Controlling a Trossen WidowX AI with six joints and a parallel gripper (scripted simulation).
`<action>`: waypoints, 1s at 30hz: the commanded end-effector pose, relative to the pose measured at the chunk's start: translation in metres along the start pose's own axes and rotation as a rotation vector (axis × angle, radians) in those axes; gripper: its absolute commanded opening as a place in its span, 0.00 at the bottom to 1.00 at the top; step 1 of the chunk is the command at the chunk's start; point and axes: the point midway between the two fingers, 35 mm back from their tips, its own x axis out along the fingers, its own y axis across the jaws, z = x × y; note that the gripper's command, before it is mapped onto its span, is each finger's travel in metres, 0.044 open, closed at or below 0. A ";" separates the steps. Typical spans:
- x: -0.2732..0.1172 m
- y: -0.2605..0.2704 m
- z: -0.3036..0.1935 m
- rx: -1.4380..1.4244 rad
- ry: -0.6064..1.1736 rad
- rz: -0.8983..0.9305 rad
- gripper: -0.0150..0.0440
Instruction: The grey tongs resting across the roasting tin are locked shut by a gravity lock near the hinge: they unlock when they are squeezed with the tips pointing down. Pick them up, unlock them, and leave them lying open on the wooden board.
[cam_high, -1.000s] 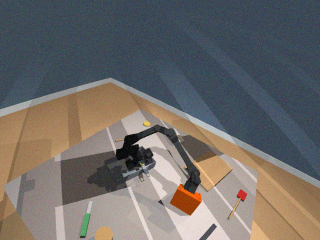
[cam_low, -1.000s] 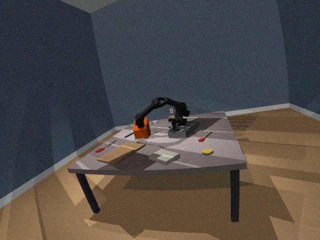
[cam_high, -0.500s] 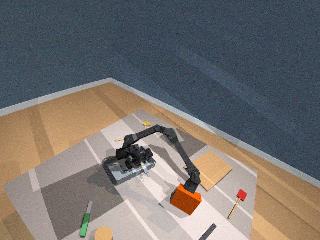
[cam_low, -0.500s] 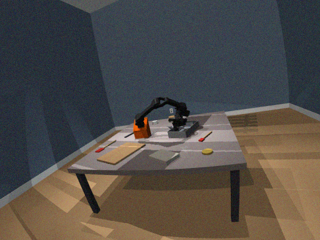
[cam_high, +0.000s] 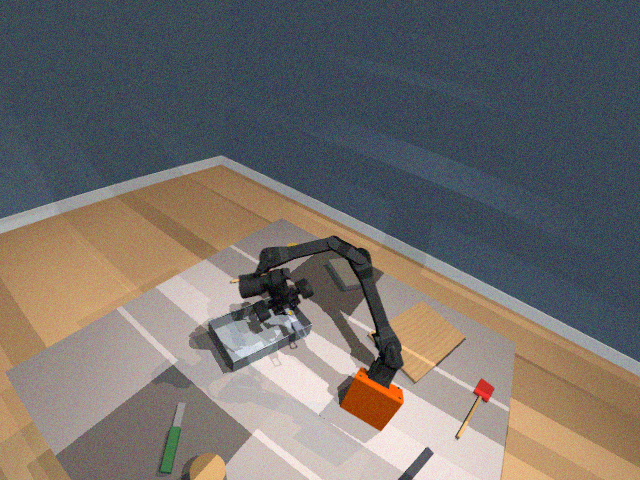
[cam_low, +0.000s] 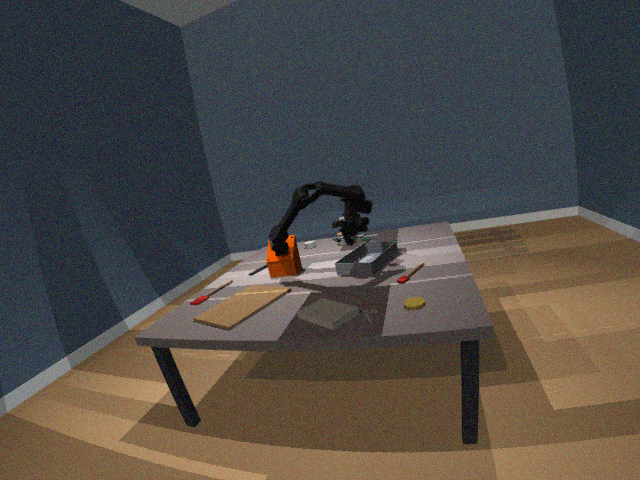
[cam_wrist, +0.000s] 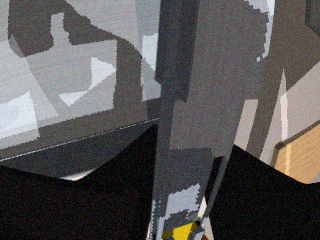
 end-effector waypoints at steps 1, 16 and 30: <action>0.003 -0.003 -0.003 -0.017 0.015 -0.008 0.00; 0.006 0.004 -0.011 0.024 0.071 0.210 0.00; 0.004 0.010 -0.012 0.046 0.066 0.396 0.00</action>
